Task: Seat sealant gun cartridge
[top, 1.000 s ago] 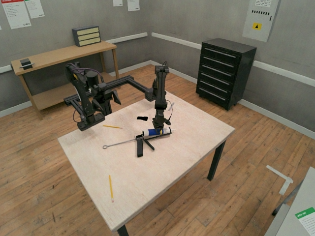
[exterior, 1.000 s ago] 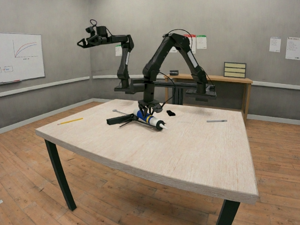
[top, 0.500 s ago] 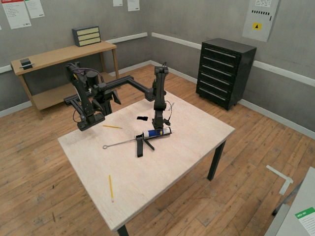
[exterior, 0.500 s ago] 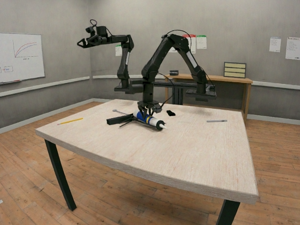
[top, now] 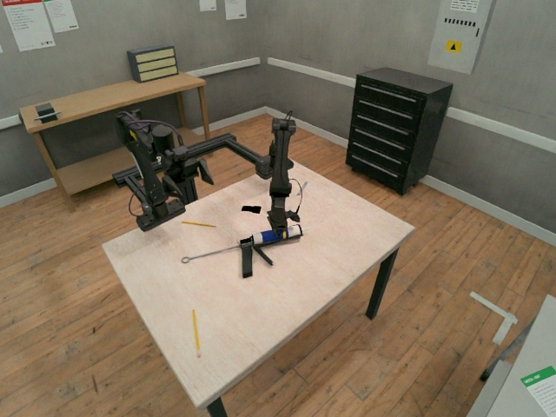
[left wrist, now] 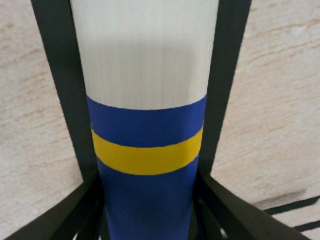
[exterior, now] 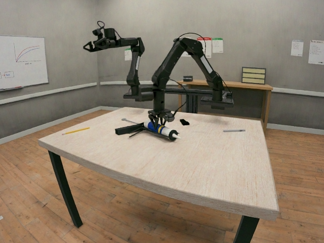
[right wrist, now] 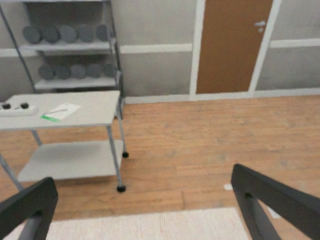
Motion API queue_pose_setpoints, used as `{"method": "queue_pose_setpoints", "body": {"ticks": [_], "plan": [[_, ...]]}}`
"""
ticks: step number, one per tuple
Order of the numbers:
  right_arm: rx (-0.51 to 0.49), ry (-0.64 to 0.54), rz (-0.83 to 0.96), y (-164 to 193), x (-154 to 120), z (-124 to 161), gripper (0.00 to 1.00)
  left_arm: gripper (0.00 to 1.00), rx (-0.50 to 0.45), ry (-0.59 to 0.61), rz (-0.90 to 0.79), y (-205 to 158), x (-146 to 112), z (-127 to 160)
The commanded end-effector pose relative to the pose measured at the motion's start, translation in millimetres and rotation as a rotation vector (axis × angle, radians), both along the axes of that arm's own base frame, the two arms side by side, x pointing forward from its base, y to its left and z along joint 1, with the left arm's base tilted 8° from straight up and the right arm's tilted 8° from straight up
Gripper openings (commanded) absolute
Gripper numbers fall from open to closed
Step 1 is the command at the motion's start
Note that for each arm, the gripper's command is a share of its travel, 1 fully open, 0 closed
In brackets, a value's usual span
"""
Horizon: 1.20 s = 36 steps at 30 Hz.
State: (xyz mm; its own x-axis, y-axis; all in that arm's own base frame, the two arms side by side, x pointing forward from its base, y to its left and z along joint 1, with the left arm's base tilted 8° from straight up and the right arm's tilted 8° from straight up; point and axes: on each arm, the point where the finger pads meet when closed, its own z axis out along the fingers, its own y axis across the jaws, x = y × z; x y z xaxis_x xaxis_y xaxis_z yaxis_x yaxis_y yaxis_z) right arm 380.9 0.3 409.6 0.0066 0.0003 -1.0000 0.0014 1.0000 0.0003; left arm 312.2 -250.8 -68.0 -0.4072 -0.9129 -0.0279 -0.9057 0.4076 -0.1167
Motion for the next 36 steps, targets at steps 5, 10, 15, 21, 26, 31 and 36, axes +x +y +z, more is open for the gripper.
{"method": "queue_pose_setpoints", "body": {"ticks": [5,10,15,21,26,31,36], "plan": [[0.001,-0.083,0.003,2,-10,32,1.00,0.00,-0.014,-0.074,-0.009,-17,13,24],[0.001,-0.083,0.003,2,-10,32,1.00,0.00,0.013,-0.066,-0.005,-14,10,15],[0.001,-0.083,0.003,2,-10,32,1.00,0.00,0.033,-0.053,-0.007,-11,6,7],[0.001,-0.083,0.003,2,-10,32,1.00,0.00,0.027,-0.071,-0.005,-14,10,14],[0.001,-0.083,0.003,2,-10,32,1.00,0.00,0.048,-0.062,-0.003,-11,8,8],[0.001,-0.083,0.003,2,-10,32,1.00,0.00,0.063,-0.059,-0.002,-11,7,4],[0.001,-0.083,0.003,2,-10,32,1.00,0.00,0.069,-0.062,-0.001,-11,7,4]]}}
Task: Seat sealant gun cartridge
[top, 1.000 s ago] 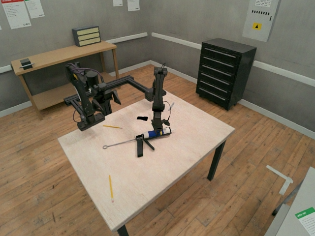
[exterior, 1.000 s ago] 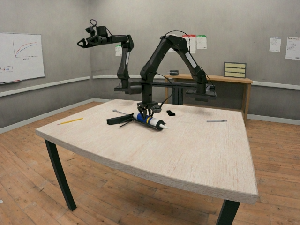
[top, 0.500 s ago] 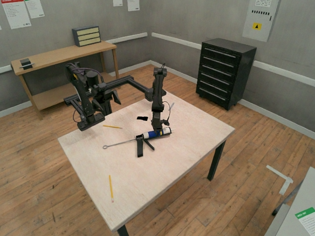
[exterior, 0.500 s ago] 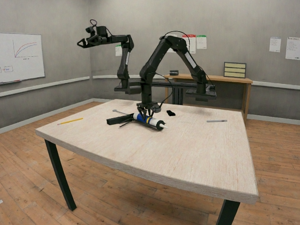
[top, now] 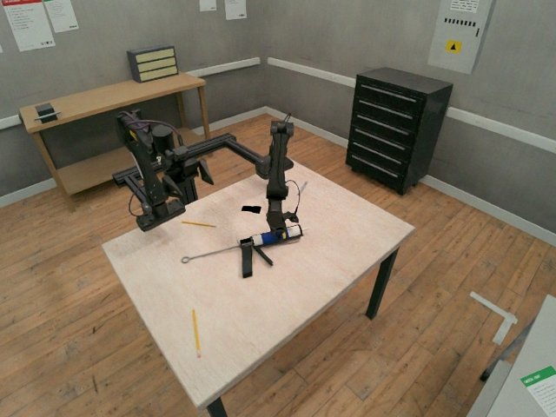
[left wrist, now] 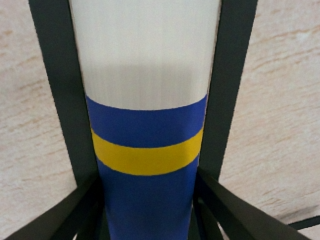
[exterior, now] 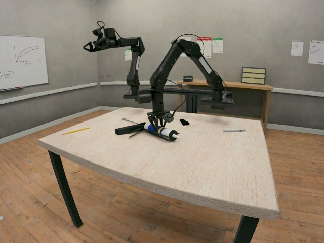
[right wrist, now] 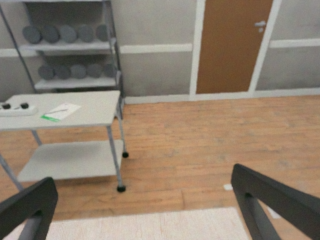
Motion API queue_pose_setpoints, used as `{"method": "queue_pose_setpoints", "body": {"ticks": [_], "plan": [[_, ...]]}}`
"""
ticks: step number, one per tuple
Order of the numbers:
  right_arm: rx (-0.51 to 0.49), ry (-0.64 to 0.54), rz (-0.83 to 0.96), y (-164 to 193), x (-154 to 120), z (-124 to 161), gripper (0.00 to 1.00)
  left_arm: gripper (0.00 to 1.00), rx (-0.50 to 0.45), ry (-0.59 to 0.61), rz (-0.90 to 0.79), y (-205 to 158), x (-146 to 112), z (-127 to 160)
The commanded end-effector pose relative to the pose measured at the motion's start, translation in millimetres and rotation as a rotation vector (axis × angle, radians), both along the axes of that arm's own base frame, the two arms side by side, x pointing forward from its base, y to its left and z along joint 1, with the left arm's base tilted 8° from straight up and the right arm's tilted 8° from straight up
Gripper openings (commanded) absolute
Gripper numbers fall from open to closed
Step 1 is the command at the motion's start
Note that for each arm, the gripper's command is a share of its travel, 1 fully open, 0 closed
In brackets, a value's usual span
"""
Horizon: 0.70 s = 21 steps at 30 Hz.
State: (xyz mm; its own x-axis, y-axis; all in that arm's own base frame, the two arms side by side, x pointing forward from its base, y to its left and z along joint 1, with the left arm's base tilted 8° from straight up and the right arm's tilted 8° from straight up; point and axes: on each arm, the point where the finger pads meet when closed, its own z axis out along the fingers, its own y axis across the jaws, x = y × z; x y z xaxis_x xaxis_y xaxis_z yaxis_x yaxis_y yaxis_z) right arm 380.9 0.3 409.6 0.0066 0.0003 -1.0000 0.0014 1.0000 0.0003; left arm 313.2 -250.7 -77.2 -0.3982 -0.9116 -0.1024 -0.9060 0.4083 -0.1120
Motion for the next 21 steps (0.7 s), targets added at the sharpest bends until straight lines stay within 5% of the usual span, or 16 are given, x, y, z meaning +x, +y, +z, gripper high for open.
{"method": "queue_pose_setpoints", "body": {"ticks": [1,18,21], "plan": [[0.001,-0.083,0.003,2,-10,32,1.00,0.00,-0.005,-0.043,-0.007,-11,8,17],[0.001,-0.083,0.003,2,-10,32,1.00,0.00,-0.005,-0.056,-0.008,-8,13,23],[0.001,-0.083,0.003,2,-10,32,1.00,0.00,-0.071,-0.071,0.003,-16,25,28]]}}
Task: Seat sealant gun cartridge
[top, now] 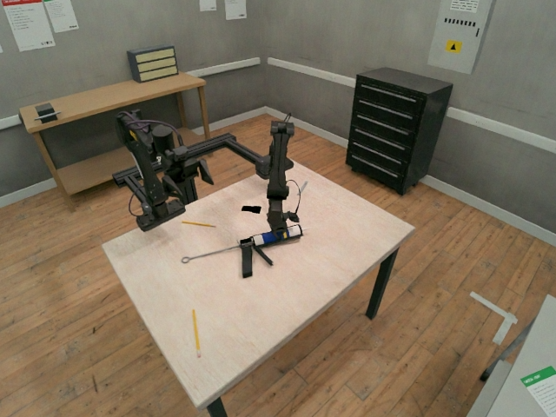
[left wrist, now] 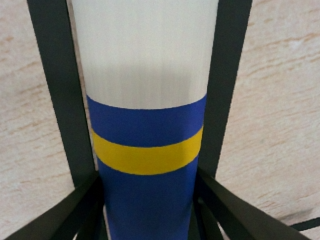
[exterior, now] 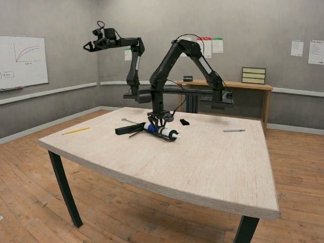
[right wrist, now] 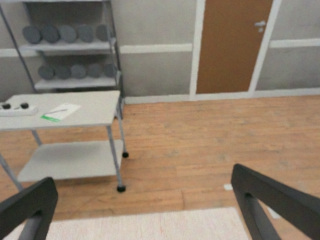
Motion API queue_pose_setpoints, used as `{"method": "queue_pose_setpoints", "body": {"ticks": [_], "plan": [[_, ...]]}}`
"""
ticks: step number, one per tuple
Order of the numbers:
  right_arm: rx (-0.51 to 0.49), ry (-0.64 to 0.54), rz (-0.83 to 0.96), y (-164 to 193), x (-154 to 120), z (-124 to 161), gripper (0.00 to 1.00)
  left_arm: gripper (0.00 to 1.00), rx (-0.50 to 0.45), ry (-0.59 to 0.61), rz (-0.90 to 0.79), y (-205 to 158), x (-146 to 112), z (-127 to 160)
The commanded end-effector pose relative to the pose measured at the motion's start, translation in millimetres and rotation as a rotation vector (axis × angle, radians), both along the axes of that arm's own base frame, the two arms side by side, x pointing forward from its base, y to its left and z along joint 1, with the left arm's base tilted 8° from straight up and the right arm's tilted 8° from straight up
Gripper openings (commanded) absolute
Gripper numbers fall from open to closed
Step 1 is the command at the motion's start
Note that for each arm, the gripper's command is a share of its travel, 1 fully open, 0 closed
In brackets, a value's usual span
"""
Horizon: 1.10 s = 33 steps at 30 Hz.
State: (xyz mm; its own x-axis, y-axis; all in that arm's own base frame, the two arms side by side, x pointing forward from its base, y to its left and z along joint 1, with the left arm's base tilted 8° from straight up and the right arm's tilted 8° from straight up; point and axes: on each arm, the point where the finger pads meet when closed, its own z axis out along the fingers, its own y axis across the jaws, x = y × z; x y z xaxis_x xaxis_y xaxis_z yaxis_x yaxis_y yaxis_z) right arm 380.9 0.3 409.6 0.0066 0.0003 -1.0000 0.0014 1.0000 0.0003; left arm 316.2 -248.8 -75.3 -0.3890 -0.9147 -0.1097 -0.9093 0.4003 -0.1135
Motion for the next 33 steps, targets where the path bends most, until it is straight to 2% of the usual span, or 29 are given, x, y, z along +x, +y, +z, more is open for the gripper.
{"method": "queue_pose_setpoints", "body": {"ticks": [1,6,13,16,21,26,31,33], "plan": [[0.001,-0.083,0.003,2,-10,32,1.00,0.00,-0.083,-0.067,-0.010,-19,22,26],[0.001,-0.083,0.003,2,-10,32,1.00,0.00,-0.067,-0.029,-0.013,-7,10,13],[0.001,-0.083,0.003,2,-10,32,1.00,0.00,-0.072,-0.020,-0.021,-11,13,6],[0.001,-0.083,0.003,2,-10,32,1.00,0.00,-0.060,0.010,-0.018,-3,8,-6],[0.001,-0.083,0.003,2,-10,32,1.00,0.00,-0.097,-0.035,-0.027,-16,18,19],[0.001,-0.083,0.003,2,-10,32,1.00,0.00,-0.041,0.041,-0.037,-5,3,-3],[0.001,-0.083,0.003,2,-10,32,1.00,0.00,-0.049,0.034,-0.031,-4,7,4],[0.001,-0.083,0.003,2,-10,32,1.00,0.00,-0.035,0.054,-0.026,1,6,-4]]}}
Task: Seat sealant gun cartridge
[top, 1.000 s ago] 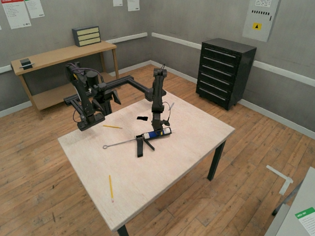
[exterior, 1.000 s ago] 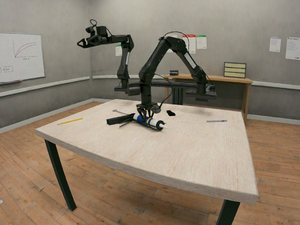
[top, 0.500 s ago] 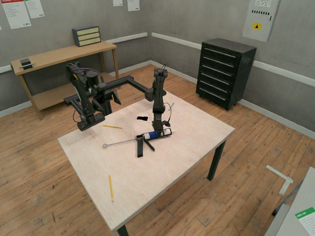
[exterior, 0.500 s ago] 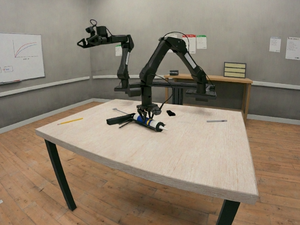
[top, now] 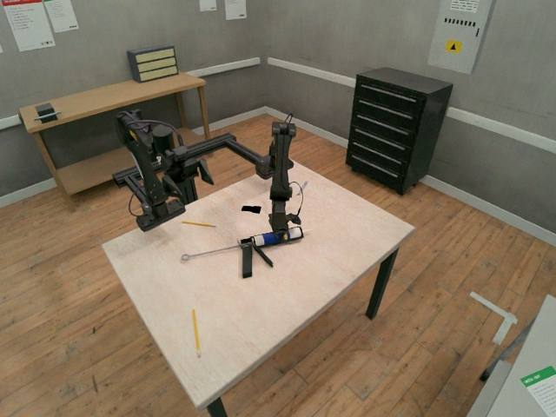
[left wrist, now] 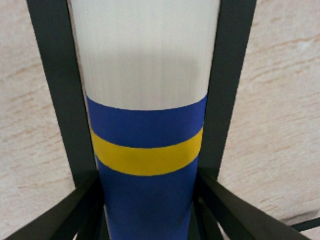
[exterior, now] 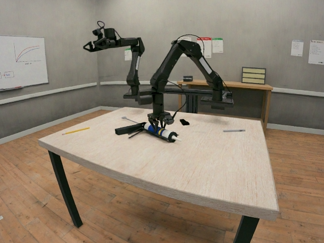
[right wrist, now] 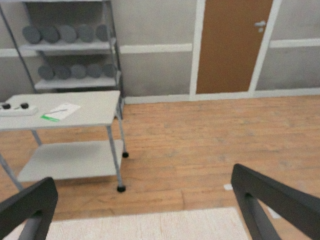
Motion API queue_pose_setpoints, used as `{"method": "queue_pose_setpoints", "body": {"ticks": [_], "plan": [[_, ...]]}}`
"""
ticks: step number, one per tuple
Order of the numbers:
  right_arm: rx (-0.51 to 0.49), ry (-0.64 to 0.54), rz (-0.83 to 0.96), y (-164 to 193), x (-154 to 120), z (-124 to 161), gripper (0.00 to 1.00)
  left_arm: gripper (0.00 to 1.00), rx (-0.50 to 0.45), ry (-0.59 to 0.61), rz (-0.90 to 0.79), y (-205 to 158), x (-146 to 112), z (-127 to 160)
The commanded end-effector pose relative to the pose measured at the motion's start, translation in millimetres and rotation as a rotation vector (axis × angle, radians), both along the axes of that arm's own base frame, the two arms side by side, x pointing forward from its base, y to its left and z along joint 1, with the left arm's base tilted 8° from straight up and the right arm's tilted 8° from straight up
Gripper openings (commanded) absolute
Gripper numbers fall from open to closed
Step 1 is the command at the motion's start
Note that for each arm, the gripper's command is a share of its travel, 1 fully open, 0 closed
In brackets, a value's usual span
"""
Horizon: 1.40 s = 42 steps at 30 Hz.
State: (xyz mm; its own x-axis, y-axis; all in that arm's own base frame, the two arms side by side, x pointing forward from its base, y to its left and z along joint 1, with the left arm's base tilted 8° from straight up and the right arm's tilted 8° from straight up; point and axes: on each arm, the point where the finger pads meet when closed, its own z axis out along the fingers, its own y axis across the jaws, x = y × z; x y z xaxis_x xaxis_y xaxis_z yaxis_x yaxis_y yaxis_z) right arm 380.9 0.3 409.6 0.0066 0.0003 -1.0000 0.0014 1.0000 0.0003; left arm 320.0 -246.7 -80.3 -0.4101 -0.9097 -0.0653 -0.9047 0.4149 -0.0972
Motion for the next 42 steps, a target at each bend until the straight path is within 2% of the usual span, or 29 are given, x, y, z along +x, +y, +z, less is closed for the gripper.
{"method": "queue_pose_setpoints", "body": {"ticks": [1,4,8,14,15,18,35,36,42], "plan": [[0.001,-0.083,0.003,2,-10,32,1.00,0.00,-0.005,0.017,-0.009,-2,3,5],[0.001,-0.083,0.003,2,-10,32,1.00,0.00,-0.014,-0.036,-0.014,-8,11,19],[0.001,-0.083,0.003,2,-10,32,1.00,0.00,-0.024,-0.043,-0.001,-5,16,24],[0.001,-0.083,0.003,2,-10,32,1.00,0.00,-0.023,-0.044,-0.001,-5,16,24],[0.001,-0.083,0.003,2,-10,32,1.00,0.00,-0.017,-0.024,-0.009,-5,9,18],[0.001,-0.083,0.003,2,-10,32,1.00,0.00,-0.021,-0.044,0.001,-4,16,24],[0.001,-0.083,0.003,2,-10,32,1.00,0.00,-0.016,-0.036,0.005,0,14,23],[0.001,-0.083,0.003,2,-10,32,1.00,0.55,-0.016,-0.037,0.005,0,14,23],[0.001,-0.083,0.003,2,-10,32,1.00,0.55,-0.005,-0.023,-0.016,-6,6,16]]}}
